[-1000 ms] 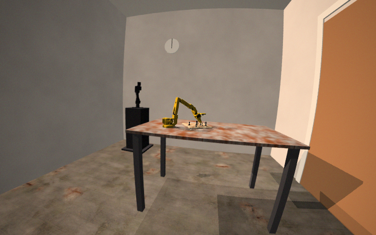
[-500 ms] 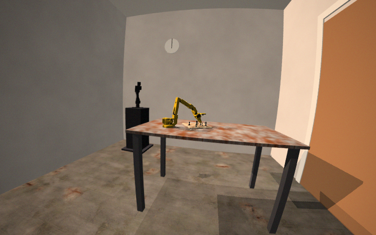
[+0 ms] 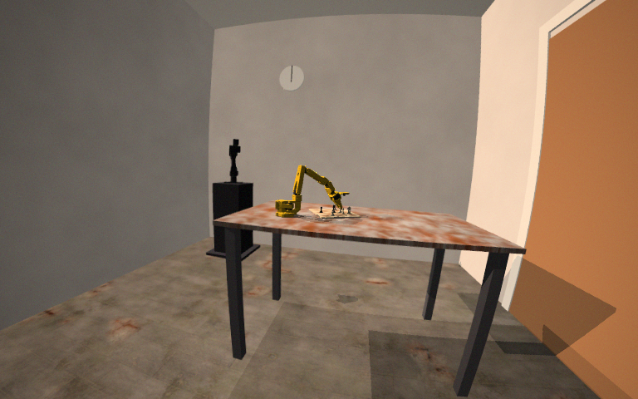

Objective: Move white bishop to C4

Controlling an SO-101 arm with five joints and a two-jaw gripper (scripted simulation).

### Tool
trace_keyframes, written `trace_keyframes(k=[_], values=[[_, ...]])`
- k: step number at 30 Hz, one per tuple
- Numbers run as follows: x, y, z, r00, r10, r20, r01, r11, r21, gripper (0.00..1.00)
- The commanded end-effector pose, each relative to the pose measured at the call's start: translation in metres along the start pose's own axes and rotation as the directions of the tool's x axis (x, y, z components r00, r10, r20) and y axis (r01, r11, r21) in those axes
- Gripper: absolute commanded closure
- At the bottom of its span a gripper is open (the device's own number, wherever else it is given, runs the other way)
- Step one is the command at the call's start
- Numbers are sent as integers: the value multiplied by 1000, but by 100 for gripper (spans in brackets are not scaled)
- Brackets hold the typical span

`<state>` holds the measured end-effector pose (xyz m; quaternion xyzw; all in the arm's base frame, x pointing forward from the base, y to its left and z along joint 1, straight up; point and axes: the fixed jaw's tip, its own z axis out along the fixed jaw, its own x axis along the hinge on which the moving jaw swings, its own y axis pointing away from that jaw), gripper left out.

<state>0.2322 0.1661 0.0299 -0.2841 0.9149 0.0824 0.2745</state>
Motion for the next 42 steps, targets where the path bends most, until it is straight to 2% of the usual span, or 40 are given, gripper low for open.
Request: trace_keyframes(k=[1,24,34,42], values=[[8,3,4,1000,-11,-28,11,1000,-6,90],[7,7,3,1000,-11,-28,10,1000,-14,90],[2,7,-5,1000,-11,-28,10,1000,-14,90],[-5,7,-17,1000,-11,-28,10,1000,-14,90]])
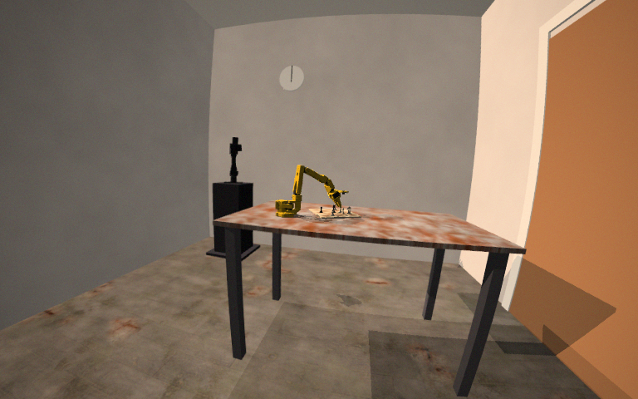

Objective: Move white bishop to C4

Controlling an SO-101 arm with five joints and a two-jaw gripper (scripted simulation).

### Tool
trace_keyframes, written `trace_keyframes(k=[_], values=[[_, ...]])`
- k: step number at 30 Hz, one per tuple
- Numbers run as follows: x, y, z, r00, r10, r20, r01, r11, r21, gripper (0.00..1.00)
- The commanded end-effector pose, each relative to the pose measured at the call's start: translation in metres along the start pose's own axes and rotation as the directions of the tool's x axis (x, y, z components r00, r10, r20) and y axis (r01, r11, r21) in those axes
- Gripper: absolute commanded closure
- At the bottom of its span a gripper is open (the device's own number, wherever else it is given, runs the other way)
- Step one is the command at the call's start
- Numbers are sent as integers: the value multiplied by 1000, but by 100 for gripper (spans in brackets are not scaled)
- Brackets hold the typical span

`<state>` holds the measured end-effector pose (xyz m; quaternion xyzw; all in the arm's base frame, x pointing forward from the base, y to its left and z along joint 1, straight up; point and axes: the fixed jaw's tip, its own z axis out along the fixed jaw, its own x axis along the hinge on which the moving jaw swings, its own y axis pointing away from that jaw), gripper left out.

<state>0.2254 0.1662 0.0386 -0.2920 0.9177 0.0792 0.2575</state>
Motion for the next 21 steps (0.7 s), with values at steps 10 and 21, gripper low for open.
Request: trace_keyframes(k=[10,21], values=[[-12,3,-20,1000,1,8,-1,1000,-6,90],[-17,3,-29,1000,1,8,-1,1000,-6,90]])
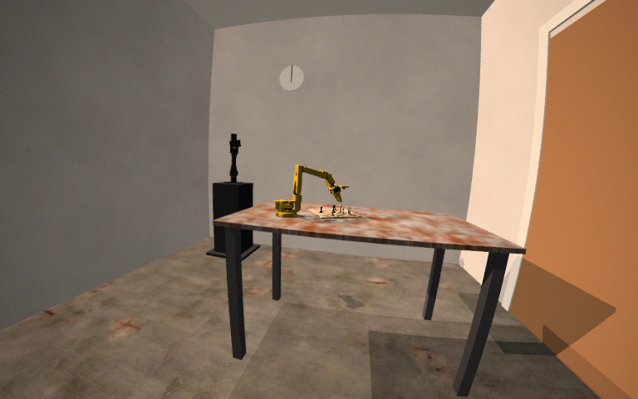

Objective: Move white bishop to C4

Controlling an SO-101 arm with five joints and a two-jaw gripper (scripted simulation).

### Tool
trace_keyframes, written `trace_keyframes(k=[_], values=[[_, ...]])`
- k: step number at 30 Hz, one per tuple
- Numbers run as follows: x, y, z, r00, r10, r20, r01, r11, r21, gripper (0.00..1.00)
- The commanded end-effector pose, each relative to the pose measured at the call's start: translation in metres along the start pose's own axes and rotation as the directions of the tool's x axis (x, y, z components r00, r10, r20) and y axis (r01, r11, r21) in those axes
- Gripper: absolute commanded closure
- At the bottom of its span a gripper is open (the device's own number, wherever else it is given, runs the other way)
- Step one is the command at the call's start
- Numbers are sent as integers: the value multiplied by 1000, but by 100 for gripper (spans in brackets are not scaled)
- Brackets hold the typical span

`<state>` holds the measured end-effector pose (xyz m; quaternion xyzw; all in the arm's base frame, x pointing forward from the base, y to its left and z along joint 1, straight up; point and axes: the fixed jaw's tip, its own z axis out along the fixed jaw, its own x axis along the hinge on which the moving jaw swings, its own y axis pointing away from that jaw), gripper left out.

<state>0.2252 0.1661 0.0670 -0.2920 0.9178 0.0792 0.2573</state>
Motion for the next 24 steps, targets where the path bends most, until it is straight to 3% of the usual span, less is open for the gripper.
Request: trace_keyframes(k=[1,13,20,22,24], values=[[-3,3,-4,1000,1,9,-1,1000,-6,90],[-3,-1,-5,1000,13,6,-13,1000,2,90],[1,-30,-10,995,100,-10,-99,994,55,88],[1,-30,-10,995,100,-10,-99,994,55,88],[4,-44,-13,989,144,-16,-142,986,82,87]])
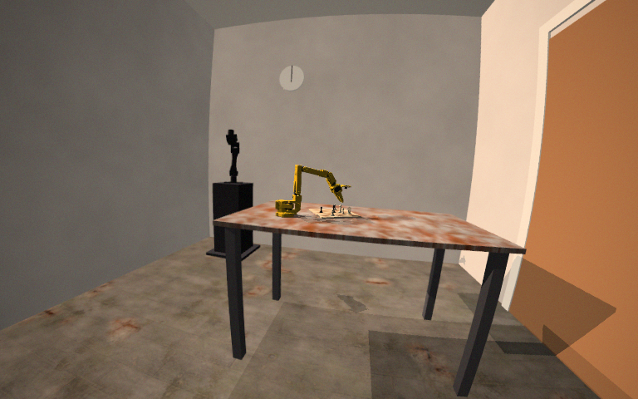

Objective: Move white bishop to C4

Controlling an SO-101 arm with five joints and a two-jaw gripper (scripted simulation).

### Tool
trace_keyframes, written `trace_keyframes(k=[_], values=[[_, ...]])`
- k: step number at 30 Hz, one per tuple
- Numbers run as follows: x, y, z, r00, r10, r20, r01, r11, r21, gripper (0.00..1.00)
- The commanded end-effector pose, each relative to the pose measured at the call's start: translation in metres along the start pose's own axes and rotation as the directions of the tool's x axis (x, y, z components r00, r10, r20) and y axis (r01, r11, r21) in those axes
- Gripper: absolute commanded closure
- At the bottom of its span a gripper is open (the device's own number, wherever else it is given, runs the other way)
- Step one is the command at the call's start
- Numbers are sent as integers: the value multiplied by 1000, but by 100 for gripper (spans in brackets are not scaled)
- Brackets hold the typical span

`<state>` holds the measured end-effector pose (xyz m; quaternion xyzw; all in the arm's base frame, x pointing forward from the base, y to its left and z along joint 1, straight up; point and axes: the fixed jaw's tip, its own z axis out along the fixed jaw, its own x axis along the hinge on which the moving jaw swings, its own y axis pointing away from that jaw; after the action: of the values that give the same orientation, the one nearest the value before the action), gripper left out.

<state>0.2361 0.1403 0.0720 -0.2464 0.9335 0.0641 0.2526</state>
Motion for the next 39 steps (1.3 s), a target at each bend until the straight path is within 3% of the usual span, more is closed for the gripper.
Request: trace_keyframes(k=[1,7,13,15,21,30,32,39], values=[[2,-25,-6,996,83,-8,-83,996,45,86],[18,-81,-21,961,276,-29,-268,951,156,82],[52,-139,-47,863,505,-25,-479,831,282,76],[52,-139,-47,863,505,-25,-479,831,282,76],[97,-180,-81,703,711,12,-658,644,390,70],[158,-202,-124,448,889,93,-804,355,478,63],[158,-202,-124,448,889,93,-804,355,478,63],[182,-203,-141,331,934,133,-837,226,498,61]])
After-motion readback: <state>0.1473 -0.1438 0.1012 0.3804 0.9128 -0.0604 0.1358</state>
